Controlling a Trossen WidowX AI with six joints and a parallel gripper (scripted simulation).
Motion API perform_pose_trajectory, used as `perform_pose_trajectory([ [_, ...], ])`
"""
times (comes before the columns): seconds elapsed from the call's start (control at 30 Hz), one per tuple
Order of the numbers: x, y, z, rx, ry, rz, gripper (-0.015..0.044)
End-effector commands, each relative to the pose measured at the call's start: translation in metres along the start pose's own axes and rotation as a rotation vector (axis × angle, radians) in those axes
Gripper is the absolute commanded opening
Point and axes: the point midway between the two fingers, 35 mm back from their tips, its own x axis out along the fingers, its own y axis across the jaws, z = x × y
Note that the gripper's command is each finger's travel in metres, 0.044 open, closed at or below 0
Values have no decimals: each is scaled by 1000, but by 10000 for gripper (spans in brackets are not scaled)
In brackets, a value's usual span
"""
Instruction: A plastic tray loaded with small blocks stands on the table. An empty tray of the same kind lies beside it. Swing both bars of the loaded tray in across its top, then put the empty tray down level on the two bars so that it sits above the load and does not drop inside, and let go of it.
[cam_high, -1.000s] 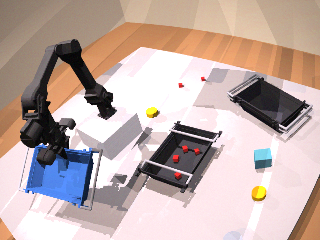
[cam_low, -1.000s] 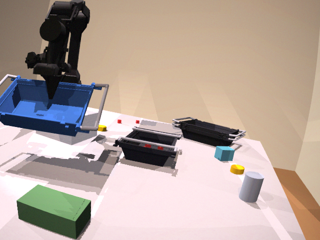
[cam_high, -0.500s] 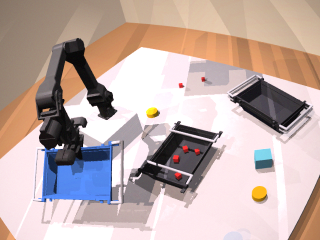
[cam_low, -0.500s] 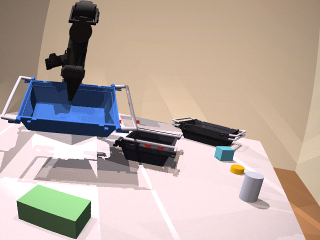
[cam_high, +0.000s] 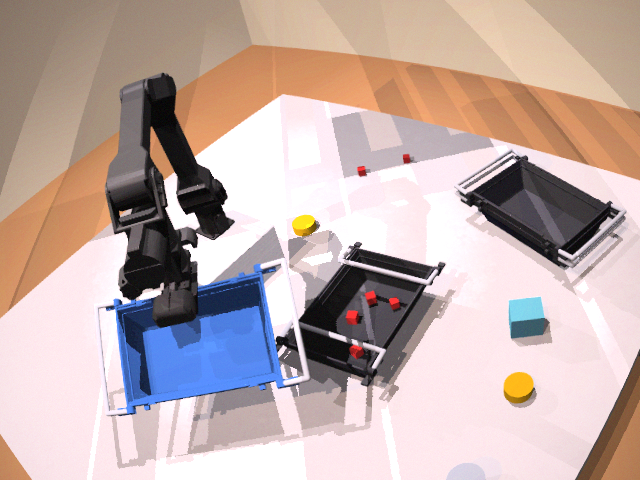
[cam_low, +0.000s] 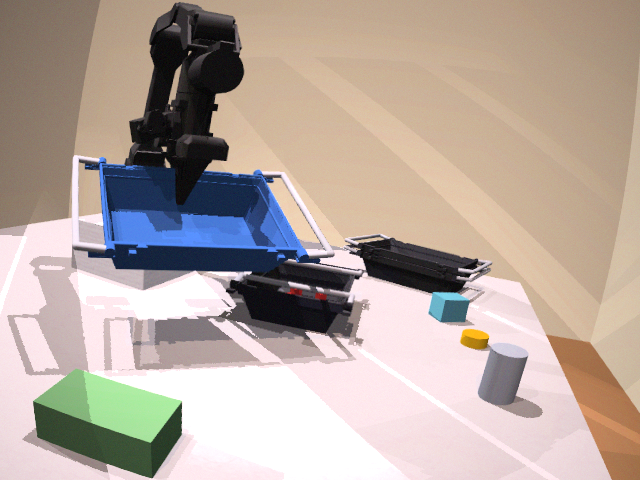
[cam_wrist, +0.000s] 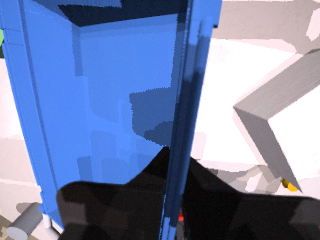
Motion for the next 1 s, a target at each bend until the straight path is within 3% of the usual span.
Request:
perform_pose_trajectory([
  [0.0, -6, 3, -17, -66, 1, 24, 0],
  [0.97, -6, -22, -129, -478, 7, 24, 0],
])
